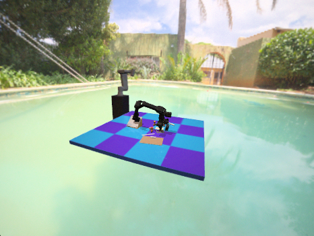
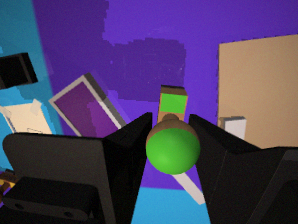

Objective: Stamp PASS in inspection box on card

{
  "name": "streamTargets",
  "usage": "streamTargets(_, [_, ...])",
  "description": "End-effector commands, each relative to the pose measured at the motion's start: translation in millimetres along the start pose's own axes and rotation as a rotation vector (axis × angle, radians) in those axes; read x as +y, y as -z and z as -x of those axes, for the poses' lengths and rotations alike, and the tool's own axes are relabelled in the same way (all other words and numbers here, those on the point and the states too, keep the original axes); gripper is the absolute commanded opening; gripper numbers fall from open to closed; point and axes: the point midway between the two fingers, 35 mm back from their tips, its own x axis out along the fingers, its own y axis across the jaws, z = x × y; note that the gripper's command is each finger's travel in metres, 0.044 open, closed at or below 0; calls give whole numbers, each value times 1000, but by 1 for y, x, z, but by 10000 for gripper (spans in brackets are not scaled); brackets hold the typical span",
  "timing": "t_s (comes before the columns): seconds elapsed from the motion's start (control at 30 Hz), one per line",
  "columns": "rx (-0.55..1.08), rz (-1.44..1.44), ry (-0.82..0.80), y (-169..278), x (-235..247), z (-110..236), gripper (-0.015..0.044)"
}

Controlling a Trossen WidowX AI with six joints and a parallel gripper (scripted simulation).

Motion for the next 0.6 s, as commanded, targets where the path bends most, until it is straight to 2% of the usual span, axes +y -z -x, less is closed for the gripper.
streamTargets(0.0, [-1,-4,-3,0,0,2,0])
streamTargets(0.57, [-1,-4,-3,0,0,11,0])
